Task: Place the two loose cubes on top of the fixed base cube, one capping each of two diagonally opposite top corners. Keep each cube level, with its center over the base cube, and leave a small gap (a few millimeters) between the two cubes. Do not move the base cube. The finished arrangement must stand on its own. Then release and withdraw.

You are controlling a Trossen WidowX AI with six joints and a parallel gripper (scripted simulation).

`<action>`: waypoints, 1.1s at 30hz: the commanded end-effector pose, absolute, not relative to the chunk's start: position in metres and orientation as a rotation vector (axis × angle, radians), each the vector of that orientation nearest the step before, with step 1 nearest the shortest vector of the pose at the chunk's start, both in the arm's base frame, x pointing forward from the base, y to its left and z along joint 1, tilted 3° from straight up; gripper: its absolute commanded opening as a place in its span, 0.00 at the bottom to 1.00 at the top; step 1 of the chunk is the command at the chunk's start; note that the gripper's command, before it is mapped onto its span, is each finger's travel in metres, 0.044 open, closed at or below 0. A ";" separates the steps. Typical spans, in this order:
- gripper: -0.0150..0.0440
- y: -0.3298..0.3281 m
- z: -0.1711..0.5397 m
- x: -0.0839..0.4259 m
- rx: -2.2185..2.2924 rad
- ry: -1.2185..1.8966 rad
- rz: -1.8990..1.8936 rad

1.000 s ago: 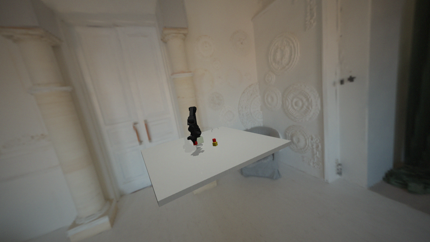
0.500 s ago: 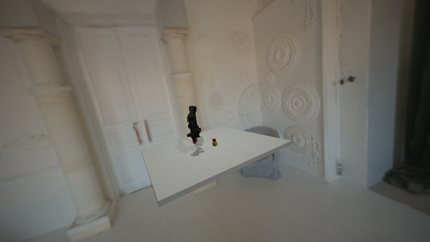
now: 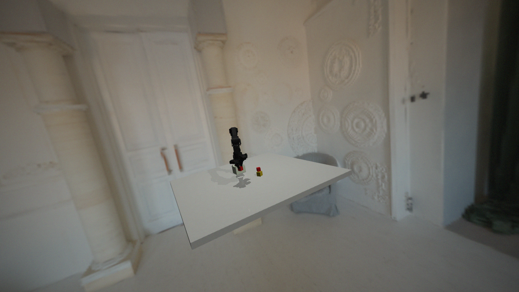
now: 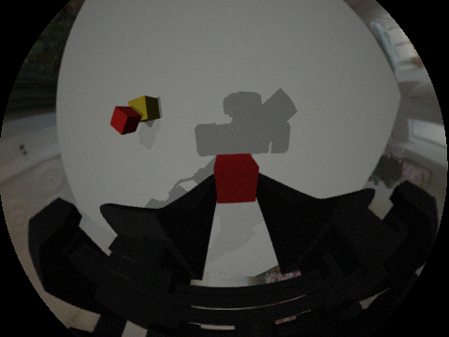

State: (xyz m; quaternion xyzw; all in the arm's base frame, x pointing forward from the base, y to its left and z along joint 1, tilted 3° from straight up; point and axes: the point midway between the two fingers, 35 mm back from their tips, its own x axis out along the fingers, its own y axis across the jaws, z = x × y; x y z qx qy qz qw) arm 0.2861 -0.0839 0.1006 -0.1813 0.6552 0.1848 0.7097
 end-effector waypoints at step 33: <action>0.43 0.029 0.105 0.311 0.047 1.492 0.002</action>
